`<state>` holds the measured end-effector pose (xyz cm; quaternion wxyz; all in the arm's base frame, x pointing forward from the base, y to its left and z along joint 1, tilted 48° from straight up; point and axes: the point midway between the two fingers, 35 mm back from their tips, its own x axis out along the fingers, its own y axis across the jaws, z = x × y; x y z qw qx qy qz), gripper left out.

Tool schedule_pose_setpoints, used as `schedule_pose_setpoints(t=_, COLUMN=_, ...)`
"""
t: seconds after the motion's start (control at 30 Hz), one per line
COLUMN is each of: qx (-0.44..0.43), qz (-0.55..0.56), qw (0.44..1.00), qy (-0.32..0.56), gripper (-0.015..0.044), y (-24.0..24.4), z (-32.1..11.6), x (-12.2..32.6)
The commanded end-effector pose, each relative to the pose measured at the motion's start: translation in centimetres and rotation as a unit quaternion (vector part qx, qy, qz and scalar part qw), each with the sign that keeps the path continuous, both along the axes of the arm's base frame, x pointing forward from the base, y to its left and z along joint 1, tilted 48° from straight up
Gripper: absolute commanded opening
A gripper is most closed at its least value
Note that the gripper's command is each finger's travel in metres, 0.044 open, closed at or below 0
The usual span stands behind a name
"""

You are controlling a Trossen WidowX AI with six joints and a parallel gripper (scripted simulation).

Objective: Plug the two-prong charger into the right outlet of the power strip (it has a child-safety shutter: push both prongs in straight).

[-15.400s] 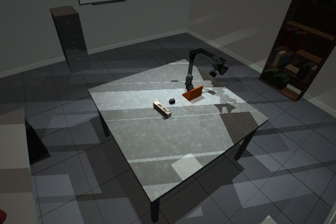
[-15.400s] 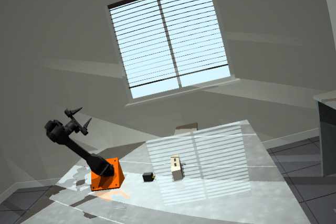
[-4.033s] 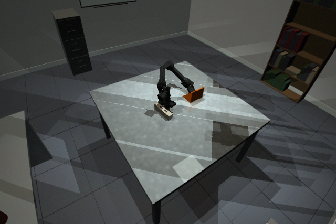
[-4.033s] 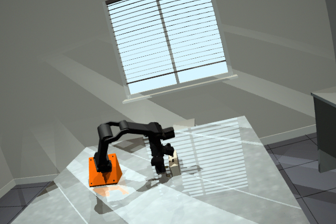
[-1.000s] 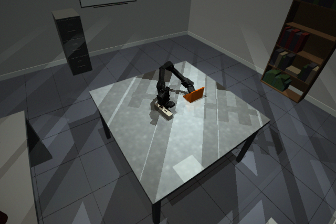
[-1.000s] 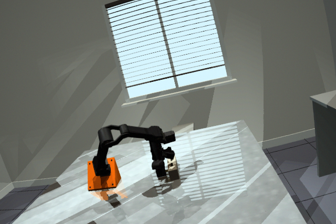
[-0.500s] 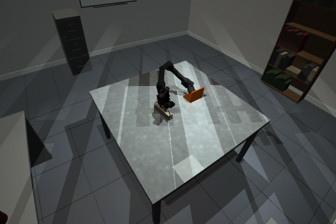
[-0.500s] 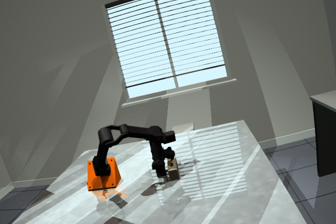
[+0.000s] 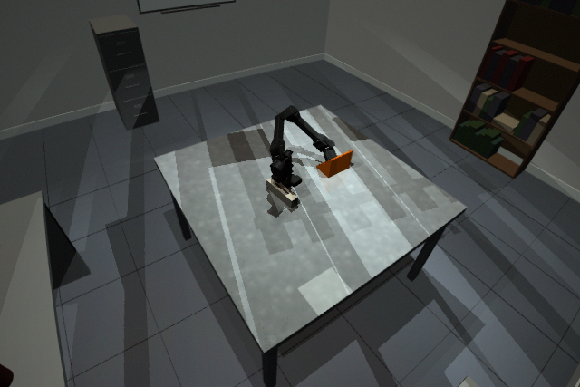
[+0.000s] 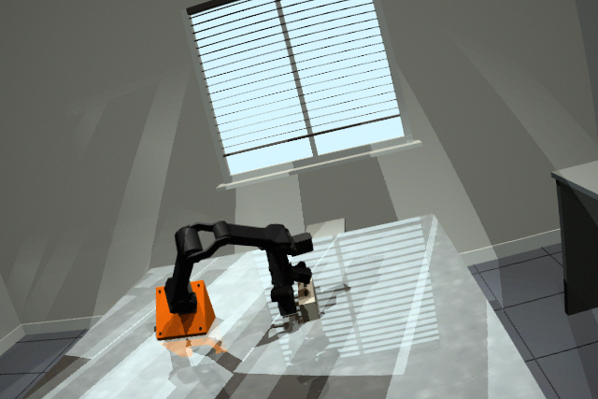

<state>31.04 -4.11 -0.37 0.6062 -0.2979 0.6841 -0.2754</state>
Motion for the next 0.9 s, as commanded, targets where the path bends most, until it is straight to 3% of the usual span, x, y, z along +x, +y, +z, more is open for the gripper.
schedule_pose_setpoints(t=0.0, qx=-0.002, qz=0.002, qw=1.0, qy=0.001, gripper=0.0, y=0.0, z=0.11, x=0.01)
schedule_pose_setpoints(t=0.87, qx=-0.002, qz=0.002, qw=1.0, qy=0.0, gripper=0.0, y=0.01, z=0.07, x=0.63)
